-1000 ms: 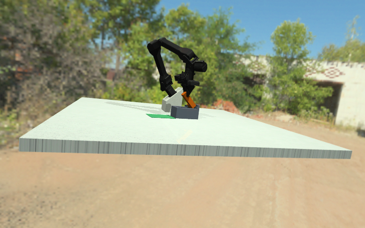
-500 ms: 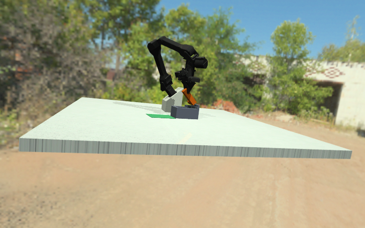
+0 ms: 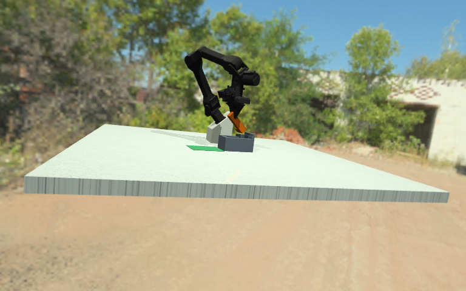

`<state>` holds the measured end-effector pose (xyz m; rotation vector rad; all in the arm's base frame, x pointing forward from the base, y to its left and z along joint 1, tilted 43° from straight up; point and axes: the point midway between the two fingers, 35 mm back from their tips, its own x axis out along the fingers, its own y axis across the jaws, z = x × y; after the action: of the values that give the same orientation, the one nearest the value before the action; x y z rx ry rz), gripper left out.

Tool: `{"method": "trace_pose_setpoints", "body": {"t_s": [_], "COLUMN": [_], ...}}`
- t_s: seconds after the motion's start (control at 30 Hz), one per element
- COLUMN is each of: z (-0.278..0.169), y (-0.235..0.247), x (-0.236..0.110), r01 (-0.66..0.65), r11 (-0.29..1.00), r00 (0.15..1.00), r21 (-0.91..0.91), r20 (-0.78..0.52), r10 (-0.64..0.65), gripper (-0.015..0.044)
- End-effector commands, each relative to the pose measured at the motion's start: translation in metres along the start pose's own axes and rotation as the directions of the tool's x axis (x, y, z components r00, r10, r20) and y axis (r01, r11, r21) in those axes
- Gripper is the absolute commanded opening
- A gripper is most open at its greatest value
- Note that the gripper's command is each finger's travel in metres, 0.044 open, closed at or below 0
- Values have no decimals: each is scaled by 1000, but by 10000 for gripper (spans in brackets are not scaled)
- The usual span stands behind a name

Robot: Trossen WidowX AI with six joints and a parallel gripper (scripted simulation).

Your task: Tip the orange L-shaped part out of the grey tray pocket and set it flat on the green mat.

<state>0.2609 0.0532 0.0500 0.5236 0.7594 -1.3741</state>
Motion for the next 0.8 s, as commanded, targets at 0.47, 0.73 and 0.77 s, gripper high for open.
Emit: {"method": "trace_pose_setpoints", "body": {"t_s": [0.47,0.73,0.77], "z": [94,133,137], "y": [-9,-14,-14], "x": [0,0,0], "r01": [-2,-2,-2], "r11": [1000,1000,1000], "r00": [1000,1000,1000], "r21": [2,2,2], "r20": [9,11,11], "r10": [2,2,2], "gripper": [0,0,0]}}
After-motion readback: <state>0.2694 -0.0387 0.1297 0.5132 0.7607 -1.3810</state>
